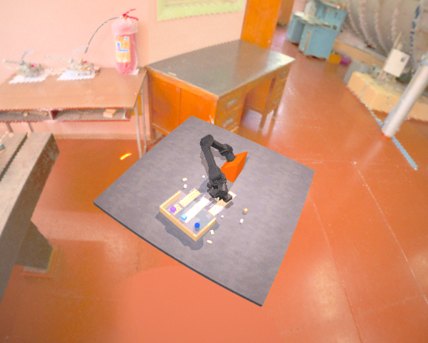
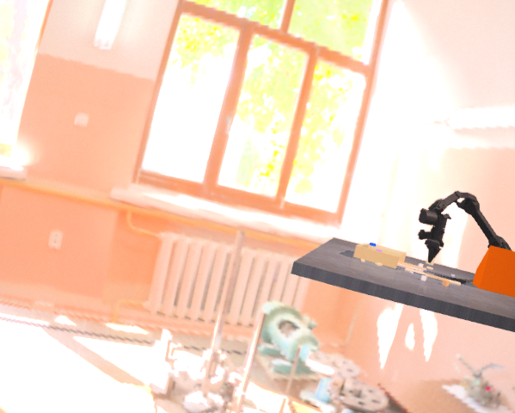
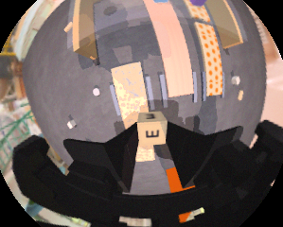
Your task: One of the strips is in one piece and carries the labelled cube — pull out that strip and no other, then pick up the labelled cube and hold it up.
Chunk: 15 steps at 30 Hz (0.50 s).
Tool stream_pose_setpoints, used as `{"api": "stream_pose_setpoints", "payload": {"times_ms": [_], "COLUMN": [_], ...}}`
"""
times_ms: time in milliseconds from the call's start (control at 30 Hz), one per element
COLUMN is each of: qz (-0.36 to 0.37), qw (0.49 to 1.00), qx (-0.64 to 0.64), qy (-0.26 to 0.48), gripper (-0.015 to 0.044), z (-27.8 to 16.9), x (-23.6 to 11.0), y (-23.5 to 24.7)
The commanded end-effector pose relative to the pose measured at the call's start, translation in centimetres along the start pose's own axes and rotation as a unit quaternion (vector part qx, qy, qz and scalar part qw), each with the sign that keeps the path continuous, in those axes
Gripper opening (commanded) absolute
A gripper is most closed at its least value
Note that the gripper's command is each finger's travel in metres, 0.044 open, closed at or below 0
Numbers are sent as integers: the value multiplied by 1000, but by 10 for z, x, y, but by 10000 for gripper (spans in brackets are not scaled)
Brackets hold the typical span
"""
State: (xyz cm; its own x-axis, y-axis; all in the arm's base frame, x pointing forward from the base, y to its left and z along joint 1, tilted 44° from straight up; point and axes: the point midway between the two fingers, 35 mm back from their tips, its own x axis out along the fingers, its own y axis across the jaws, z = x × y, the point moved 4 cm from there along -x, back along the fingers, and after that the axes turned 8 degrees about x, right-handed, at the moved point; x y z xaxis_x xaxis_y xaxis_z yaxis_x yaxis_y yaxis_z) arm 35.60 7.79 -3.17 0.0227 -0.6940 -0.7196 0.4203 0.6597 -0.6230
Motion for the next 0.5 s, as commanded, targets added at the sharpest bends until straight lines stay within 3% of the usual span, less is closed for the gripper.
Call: {"api": "stream_pose_setpoints", "payload": {"times_ms": [0, 467], "qz": [2, 1], "qw": [1000, 1000], "qx": [1, 0], "qy": [0, 1], "gripper": [0, 0], "z": [-12, -49], "x": [-1, 1], "y": [-8, -36]}}
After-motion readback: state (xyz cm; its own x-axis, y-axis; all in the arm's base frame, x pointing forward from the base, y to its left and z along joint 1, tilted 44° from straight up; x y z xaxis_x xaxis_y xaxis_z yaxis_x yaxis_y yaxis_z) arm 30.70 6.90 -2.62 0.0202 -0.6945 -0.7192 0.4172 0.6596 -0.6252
